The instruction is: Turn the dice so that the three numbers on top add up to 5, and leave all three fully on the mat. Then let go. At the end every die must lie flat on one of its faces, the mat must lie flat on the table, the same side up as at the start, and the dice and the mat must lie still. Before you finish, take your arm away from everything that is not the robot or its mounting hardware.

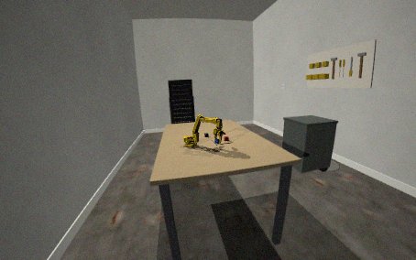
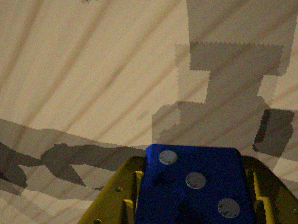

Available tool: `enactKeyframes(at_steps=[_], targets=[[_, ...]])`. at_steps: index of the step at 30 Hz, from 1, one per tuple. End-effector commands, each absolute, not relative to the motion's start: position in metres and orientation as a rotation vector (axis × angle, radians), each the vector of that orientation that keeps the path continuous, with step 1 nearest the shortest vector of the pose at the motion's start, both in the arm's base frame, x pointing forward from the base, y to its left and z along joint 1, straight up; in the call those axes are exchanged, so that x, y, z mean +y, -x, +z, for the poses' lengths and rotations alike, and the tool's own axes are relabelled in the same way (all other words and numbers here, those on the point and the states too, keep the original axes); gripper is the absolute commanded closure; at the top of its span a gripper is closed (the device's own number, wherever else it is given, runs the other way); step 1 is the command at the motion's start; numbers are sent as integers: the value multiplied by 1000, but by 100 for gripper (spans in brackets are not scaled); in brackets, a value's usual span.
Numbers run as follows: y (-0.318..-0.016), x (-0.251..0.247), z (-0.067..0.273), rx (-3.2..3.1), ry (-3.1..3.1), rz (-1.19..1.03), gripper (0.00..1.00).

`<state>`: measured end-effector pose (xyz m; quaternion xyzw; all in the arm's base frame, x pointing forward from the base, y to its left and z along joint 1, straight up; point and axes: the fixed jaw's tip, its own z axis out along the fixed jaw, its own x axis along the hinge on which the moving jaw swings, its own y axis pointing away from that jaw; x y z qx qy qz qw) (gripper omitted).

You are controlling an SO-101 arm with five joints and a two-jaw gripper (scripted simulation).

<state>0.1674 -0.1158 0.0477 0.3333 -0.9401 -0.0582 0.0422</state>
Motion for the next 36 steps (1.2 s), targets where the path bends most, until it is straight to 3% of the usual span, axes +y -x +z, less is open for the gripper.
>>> enactKeyframes(at_steps=[1,14,36], targets=[[-179,-103,60,-2870,-1153,-94,100],[-189,-20,59,-2558,-1719,-77,100],[-183,13,57,-2398,-1930,-69,100]])
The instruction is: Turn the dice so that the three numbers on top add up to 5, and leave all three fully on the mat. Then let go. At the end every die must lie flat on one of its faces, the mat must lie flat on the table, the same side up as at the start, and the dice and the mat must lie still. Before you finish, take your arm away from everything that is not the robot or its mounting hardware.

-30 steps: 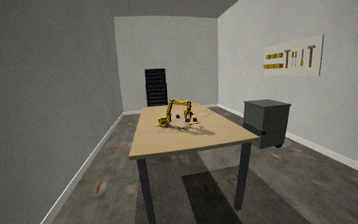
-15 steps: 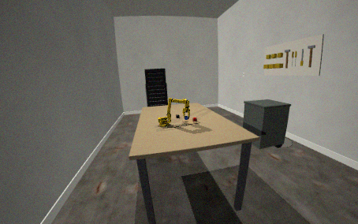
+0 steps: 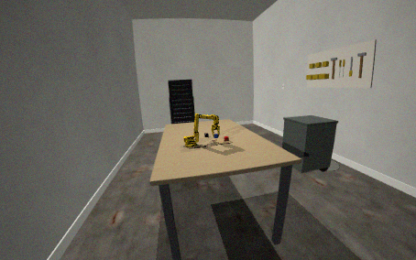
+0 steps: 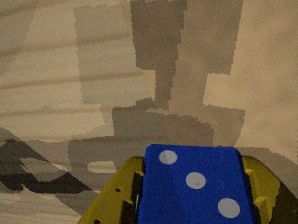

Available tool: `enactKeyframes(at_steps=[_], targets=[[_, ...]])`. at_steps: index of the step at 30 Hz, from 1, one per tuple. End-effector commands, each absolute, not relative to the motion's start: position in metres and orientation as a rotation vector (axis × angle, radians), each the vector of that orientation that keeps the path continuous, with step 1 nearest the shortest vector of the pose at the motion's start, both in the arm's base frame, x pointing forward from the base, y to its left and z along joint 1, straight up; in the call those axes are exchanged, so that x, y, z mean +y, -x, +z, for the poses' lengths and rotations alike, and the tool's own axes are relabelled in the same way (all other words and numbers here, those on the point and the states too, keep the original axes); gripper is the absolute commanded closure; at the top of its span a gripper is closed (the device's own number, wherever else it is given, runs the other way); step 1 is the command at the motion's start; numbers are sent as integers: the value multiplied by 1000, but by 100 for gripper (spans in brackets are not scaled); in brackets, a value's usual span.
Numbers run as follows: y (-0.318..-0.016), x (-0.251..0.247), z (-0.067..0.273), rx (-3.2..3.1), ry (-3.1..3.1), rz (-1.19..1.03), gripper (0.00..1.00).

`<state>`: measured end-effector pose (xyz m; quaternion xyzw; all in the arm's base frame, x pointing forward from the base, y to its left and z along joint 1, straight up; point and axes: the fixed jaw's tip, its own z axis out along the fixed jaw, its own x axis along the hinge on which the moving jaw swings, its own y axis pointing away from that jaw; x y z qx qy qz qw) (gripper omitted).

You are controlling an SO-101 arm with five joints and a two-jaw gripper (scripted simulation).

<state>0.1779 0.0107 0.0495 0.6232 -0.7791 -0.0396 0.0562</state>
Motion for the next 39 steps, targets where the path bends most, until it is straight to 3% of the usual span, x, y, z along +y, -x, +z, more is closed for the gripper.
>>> enactKeyframes(at_steps=[1,39], targets=[[-183,13,57,-2398,-1930,-69,100],[-186,15,56,-2543,-1861,10,100]])
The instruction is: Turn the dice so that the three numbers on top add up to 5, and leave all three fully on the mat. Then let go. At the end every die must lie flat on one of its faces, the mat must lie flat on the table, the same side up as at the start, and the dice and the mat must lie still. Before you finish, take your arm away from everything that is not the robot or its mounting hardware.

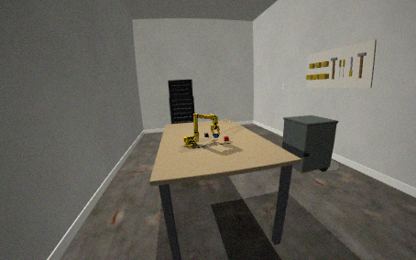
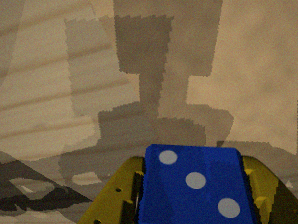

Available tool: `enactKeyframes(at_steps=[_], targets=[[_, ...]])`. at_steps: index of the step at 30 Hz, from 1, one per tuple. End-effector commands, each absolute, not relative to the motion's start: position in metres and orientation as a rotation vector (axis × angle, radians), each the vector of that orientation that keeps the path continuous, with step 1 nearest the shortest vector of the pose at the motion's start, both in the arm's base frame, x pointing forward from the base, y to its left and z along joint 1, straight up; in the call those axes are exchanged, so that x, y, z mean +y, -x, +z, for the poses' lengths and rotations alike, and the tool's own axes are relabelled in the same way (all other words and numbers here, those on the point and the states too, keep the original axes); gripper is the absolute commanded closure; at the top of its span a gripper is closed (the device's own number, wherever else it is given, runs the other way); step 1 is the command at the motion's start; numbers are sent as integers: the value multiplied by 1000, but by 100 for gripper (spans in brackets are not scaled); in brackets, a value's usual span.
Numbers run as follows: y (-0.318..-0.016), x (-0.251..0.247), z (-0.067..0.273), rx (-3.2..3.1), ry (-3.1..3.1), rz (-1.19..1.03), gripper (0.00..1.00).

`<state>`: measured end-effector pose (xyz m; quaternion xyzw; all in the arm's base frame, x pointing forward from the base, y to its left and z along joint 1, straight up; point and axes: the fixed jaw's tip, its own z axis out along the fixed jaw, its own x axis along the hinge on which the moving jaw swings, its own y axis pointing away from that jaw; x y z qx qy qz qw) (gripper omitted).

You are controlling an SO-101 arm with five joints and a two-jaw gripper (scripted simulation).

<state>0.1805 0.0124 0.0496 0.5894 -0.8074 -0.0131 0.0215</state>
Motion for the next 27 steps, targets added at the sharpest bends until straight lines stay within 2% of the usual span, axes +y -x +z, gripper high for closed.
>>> enactKeyframes(at_steps=[1,27], targets=[[-186,15,56,-2543,-1861,10,100],[-186,15,48,-2543,-1861,10,100]])
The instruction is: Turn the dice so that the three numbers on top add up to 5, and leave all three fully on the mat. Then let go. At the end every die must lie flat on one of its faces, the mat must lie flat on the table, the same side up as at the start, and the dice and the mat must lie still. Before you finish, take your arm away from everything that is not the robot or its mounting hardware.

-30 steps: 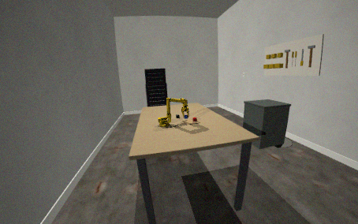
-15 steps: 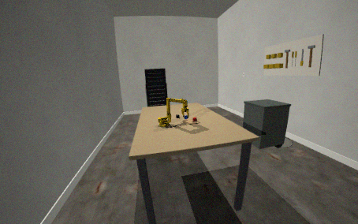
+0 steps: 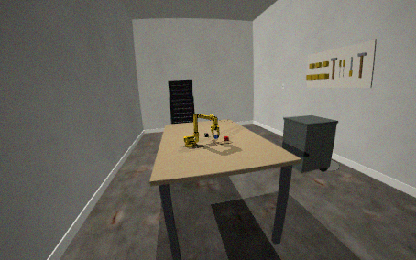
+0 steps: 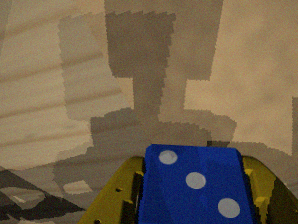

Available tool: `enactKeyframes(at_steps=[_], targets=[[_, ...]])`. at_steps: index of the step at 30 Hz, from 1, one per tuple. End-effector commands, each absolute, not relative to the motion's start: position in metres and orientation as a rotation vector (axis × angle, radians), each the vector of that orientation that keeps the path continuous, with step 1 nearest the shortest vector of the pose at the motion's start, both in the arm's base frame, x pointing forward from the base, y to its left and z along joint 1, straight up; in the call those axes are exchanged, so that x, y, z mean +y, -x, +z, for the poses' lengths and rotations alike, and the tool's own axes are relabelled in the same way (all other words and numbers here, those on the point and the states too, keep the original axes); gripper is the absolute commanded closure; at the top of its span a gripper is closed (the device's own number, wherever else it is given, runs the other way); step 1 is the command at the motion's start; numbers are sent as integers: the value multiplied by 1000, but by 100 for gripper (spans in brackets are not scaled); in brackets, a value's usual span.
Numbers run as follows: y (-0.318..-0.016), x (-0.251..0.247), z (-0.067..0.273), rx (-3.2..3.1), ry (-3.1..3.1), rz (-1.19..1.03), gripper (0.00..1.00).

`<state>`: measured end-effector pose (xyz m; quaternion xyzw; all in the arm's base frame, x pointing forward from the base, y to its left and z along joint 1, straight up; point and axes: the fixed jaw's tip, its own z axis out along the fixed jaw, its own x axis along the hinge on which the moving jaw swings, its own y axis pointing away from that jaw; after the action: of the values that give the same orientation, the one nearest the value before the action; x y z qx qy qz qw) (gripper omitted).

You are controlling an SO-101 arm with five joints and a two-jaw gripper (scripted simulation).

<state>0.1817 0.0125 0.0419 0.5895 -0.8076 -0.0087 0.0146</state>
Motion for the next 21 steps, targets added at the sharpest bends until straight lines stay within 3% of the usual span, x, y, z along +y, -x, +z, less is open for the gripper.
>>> enactKeyframes(at_steps=[1,21], targets=[[-186,15,48,-2543,-1861,10,100],[-186,15,40,-2543,-1861,10,100]])
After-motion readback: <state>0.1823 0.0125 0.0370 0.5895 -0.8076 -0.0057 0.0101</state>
